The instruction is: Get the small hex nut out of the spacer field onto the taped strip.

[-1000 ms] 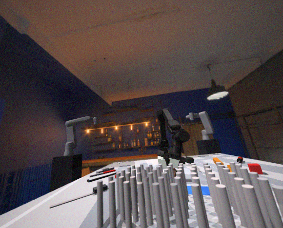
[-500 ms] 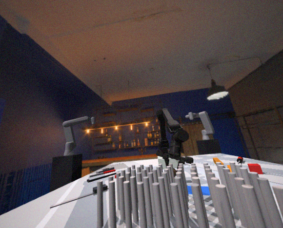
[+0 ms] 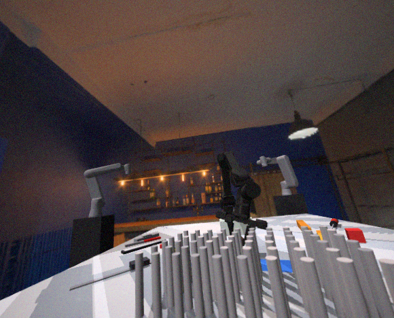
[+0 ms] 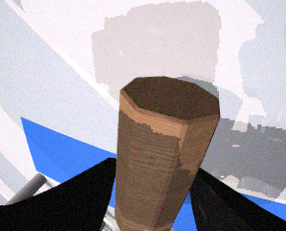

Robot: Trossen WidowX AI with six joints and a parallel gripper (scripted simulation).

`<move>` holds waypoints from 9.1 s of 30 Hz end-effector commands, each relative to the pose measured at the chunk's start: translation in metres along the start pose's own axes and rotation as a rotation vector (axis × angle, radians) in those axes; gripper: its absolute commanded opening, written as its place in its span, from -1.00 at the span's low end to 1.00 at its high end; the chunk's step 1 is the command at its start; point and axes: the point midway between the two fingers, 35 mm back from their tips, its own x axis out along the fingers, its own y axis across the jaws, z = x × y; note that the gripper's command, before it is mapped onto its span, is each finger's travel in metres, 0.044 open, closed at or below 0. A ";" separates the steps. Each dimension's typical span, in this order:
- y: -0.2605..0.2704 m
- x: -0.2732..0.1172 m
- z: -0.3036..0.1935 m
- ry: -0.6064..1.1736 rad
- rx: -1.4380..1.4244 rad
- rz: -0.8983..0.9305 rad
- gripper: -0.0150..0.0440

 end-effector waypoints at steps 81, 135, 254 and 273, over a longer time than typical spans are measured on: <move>-0.010 0.017 -0.005 0.009 0.004 -0.004 -0.49; -0.013 0.007 0.028 0.006 0.003 -0.005 -0.49; -0.013 -0.015 0.108 -0.001 0.002 -0.007 -0.49; -0.012 -0.022 0.111 -0.001 0.002 -0.007 -0.49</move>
